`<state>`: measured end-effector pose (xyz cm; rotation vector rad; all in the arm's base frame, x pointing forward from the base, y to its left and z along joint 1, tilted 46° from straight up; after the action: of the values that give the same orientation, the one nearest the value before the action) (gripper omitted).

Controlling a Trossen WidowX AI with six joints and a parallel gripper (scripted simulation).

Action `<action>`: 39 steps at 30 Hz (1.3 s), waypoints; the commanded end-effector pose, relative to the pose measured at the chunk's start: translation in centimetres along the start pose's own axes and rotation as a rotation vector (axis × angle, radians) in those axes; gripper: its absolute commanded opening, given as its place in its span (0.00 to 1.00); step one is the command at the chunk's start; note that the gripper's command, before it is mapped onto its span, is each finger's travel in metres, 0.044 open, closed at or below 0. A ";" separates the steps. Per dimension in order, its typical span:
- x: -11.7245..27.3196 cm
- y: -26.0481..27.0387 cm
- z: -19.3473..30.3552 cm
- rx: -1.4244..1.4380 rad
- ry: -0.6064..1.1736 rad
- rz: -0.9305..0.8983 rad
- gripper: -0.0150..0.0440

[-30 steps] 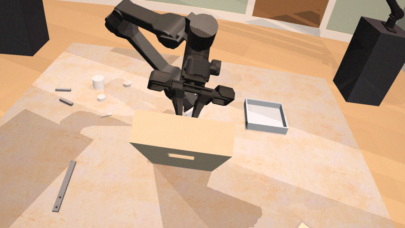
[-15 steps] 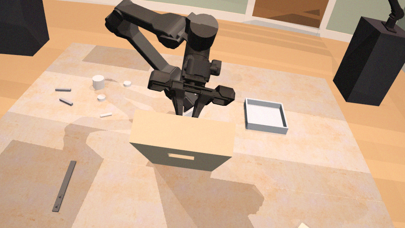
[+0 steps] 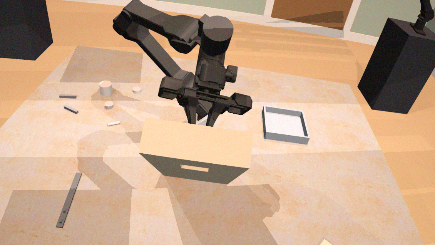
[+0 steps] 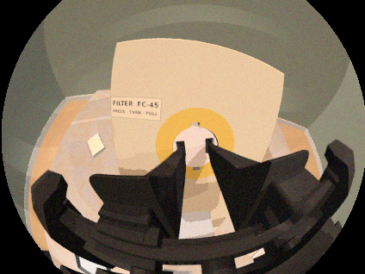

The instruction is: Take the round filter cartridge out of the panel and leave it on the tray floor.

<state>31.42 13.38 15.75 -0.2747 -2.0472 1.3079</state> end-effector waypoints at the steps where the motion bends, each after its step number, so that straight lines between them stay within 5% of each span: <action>1: 0.0 0.1 0.0 0.003 -0.002 -0.005 0.44; 39: -1.2 0.1 -0.1 0.006 -0.005 0.004 0.43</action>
<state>32.33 12.87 15.18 -0.2735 -2.0480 1.3186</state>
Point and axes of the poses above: the point midway between the two fingers, 35 mm back from their tips, its own x axis back along the fingers, its own y axis across the jaws, z = x × y, the point moved 4 cm from there along x, back along the fingers, and after that the axes turned 8 degrees about x, right-handed, at the moved point
